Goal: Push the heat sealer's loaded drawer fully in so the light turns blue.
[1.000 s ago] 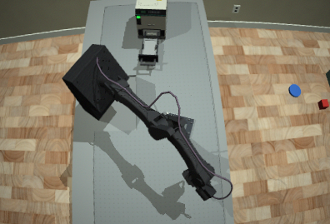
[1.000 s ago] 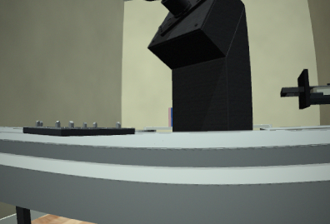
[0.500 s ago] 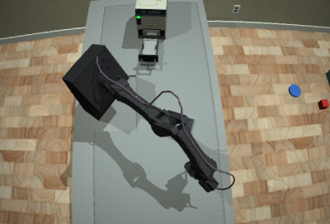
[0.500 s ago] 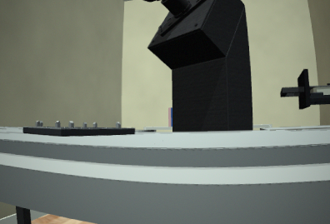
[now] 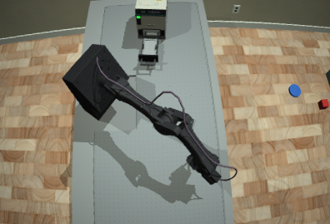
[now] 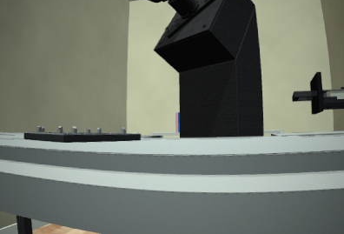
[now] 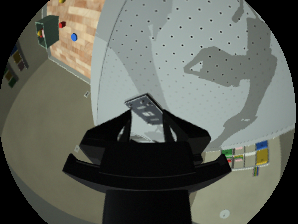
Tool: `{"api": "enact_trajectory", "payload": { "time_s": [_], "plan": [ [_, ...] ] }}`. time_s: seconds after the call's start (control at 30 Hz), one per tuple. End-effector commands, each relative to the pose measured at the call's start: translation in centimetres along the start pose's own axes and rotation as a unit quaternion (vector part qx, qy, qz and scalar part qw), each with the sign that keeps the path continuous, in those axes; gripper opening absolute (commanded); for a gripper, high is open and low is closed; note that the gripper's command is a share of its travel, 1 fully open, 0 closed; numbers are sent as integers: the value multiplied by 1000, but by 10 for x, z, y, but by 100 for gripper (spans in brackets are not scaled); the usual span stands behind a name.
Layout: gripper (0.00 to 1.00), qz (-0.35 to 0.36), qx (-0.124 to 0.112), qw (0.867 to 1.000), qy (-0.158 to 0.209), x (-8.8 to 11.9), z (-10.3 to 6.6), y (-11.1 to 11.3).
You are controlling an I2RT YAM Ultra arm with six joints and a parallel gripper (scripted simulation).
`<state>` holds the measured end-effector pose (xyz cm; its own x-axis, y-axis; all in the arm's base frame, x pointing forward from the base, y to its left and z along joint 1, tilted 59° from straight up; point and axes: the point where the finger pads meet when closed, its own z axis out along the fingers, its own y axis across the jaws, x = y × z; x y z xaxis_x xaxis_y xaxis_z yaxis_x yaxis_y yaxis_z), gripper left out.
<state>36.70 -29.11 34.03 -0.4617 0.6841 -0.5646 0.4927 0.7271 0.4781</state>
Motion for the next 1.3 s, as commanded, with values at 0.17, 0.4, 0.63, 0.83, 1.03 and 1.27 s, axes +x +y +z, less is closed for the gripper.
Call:
{"api": "enact_trajectory", "payload": {
  "time_s": [0.17, 0.4, 0.63, 0.83, 1.03, 1.27],
  "plan": [
    [45, -32, 1, 999, 27, 17, 13, 23],
    [45, -36, 0, 999, 30, 29, 20, 36],
    [45, -65, 1, 995, 78, 47, 42, 47],
    [45, -62, 0, 996, 70, 61, 47, 59],
    [45, -102, -1, 990, 101, 71, 48, 74],
    [45, -91, 1, 990, 109, 97, 71, 82]
  ]
}}
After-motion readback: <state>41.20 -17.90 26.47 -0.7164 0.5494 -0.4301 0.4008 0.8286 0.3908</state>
